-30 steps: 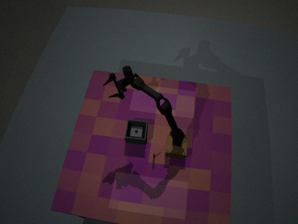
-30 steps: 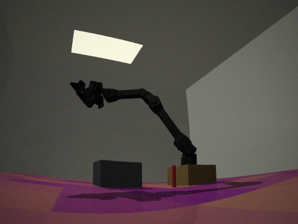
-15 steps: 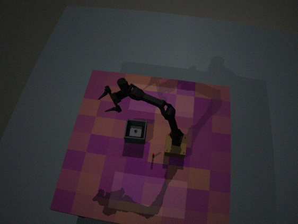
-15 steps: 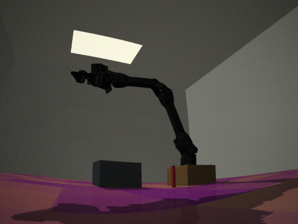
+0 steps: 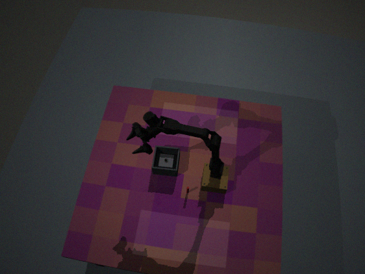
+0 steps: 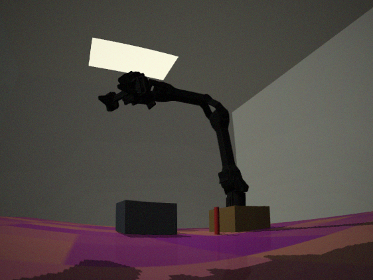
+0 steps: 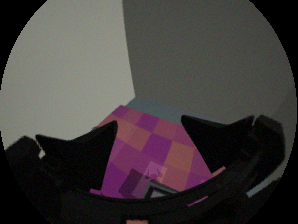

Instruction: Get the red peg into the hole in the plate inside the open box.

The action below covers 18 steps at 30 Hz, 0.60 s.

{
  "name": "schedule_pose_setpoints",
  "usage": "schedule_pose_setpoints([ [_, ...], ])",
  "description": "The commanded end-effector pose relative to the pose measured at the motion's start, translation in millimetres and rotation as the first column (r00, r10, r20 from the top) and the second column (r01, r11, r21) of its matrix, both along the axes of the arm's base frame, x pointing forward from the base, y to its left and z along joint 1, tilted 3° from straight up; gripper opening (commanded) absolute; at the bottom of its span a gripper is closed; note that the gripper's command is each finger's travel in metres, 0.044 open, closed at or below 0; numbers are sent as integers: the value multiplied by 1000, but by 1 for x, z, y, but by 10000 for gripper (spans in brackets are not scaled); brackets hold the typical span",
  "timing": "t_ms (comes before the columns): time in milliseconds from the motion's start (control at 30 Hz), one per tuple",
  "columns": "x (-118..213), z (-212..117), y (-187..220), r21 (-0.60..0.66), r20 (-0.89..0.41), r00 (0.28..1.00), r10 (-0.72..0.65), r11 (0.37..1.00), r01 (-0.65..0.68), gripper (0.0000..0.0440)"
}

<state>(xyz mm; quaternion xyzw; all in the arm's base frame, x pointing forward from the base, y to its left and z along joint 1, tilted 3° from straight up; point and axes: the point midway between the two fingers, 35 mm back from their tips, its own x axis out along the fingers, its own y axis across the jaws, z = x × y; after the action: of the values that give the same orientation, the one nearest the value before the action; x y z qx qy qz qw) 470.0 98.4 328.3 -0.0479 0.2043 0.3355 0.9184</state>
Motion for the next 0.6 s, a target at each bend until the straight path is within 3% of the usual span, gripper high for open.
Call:
schedule_pose_setpoints([
  [0, -16, -13, 11, 31, -110, 993, -52, 998, 56, 440],
  [267, -51, -45, 31, 60, -346, 926, -153, 981, 185, 440],
  [567, -95, -85, 45, 18, -579, 770, -269, 940, 342, 440],
])
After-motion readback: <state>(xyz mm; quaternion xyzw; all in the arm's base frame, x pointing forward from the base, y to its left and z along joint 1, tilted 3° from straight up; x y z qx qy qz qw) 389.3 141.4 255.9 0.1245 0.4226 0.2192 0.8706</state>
